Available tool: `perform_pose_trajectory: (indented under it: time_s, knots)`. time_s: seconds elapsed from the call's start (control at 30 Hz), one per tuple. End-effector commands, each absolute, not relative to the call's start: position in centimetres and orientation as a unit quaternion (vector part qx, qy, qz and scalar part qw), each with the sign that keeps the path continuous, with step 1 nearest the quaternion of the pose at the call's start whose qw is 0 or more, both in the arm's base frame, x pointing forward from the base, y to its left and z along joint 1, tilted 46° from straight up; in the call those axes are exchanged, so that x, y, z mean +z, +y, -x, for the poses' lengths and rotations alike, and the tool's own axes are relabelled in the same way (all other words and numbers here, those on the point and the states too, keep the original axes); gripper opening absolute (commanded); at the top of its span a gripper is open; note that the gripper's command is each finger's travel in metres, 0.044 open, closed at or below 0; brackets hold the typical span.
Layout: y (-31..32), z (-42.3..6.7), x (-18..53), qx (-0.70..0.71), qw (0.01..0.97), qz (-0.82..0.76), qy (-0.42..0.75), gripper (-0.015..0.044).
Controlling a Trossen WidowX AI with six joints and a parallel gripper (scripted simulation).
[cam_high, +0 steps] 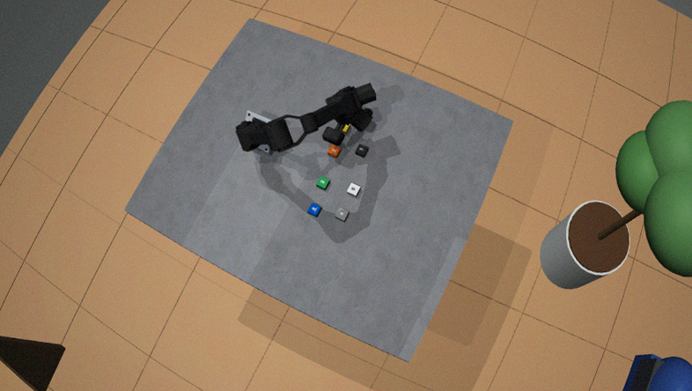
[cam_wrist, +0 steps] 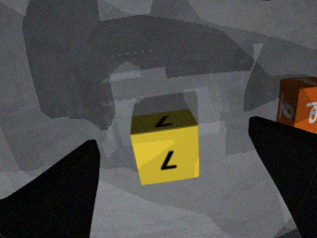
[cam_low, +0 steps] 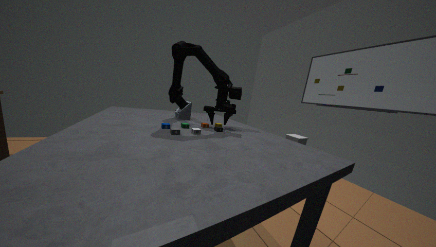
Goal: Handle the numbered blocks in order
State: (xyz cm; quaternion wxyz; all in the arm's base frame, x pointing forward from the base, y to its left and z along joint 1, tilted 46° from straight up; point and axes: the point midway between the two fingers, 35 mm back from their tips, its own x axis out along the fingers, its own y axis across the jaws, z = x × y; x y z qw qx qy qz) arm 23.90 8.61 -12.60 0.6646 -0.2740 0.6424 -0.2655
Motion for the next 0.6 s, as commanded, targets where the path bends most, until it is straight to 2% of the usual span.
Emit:
perform_pose_trajectory:
  time_s: [0.0, 0.33, 0.57]
  knots:
    - [8.12, -23.79, -12.84, -0.266, 0.662, 0.278, 0.643, 0.0374]
    - [8.12, -23.79, -12.84, -0.266, 0.662, 0.278, 0.643, 0.012]
    - [8.12, -23.79, -12.84, -0.266, 0.662, 0.278, 0.643, 0.012]
